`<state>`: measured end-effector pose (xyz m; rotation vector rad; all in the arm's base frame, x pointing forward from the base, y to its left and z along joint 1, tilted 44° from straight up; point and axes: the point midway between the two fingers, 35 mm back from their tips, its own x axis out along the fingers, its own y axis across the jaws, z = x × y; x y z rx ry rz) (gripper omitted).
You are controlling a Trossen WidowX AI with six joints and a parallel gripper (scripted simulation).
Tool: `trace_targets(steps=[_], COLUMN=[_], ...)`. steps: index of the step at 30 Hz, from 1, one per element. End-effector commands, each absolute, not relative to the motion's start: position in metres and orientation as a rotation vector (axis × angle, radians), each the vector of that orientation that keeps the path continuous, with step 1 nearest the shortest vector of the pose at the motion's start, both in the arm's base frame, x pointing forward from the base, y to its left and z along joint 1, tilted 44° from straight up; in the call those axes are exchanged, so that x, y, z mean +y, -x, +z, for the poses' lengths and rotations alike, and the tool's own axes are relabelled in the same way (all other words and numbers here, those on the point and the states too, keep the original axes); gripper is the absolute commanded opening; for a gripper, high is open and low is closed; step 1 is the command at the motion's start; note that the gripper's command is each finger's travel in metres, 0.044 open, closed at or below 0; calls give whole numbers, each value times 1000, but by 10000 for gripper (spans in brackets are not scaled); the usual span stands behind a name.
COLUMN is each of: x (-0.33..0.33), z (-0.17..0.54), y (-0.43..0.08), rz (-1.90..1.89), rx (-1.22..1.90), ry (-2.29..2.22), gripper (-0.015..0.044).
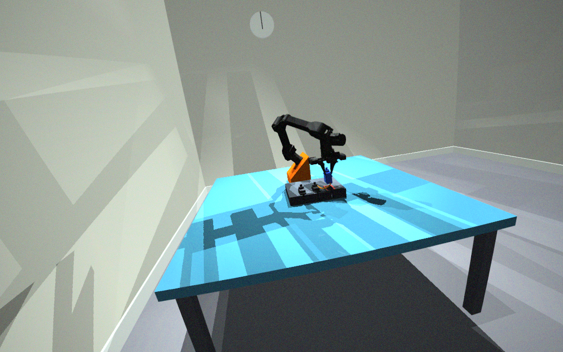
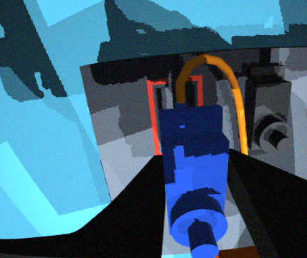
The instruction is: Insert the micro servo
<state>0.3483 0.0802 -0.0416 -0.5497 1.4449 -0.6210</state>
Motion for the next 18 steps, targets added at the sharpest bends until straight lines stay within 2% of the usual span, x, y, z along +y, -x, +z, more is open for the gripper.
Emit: trace_targets(steps=[1,18], x=[81,66], z=[-42,-56], y=[-358,-358], rz=[-616,-617], rx=[1445,1444], ry=[564,565], gripper=[0,0])
